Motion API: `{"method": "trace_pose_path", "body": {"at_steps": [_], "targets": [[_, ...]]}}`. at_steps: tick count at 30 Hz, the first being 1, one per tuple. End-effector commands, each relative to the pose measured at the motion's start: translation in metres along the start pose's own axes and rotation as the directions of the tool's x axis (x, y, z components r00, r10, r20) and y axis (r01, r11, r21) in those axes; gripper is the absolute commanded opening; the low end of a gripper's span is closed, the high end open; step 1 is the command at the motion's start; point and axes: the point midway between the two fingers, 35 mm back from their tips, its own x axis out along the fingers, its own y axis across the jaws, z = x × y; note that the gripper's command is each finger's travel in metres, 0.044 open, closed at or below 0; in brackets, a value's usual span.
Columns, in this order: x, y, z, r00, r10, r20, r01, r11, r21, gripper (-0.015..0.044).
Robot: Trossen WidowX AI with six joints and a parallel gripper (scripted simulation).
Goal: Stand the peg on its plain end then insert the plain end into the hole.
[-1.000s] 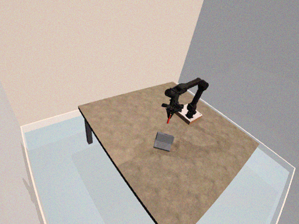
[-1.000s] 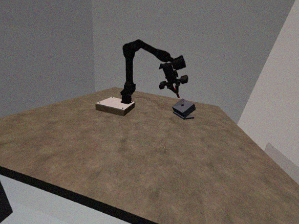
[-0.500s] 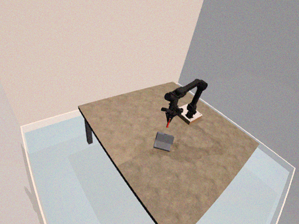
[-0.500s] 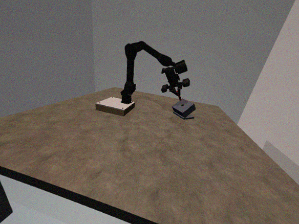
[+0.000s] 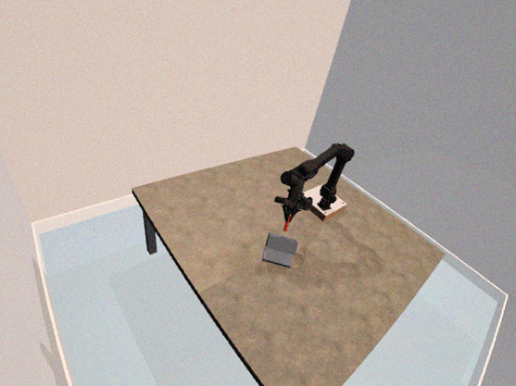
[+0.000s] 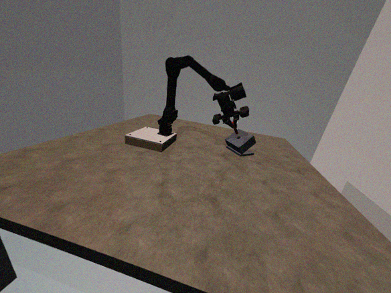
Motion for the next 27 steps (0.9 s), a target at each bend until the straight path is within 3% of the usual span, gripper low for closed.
{"method": "trace_pose_path", "body": {"at_steps": [1, 27], "targets": [[0.003, 0.0, -0.001, 1.0, 0.001, -0.004, -0.001, 1.0, 0.003, 0.0], [0.02, -0.001, 0.0, 1.0, -0.003, 0.001, 0.003, 1.0, -0.004, 0.0]]}}
